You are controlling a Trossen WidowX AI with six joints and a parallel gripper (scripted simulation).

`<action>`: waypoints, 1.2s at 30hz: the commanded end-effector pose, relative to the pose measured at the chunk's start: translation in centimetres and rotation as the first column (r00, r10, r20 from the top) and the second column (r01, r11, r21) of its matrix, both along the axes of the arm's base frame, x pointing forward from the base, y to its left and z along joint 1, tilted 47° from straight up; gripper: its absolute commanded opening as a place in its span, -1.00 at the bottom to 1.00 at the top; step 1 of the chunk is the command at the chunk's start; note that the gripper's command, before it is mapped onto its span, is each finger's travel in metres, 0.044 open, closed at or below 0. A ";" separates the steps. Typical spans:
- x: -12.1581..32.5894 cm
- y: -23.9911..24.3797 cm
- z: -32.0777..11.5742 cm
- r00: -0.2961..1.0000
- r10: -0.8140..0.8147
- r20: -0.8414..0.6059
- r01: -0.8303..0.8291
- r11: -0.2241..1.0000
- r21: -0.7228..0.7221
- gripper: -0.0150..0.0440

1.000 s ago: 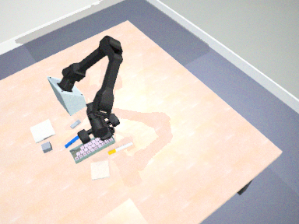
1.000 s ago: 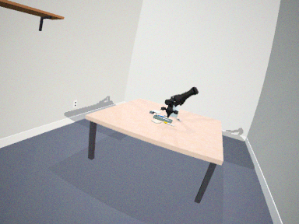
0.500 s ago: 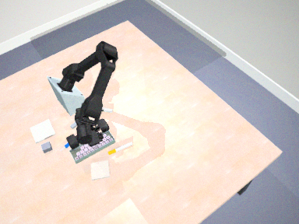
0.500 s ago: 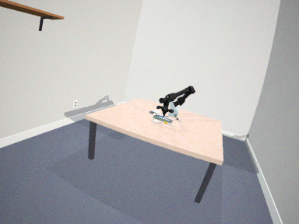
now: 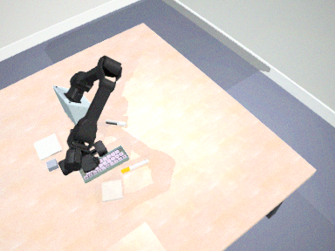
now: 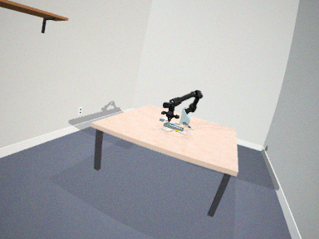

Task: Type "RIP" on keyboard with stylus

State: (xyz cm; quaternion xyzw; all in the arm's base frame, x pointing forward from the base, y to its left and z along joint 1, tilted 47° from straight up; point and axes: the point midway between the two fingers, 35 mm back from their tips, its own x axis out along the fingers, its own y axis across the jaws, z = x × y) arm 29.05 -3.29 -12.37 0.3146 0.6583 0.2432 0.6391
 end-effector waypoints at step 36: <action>-2.1 7.4 7.6 1.000 0.004 -0.002 -0.004 1.000 0.003 -0.49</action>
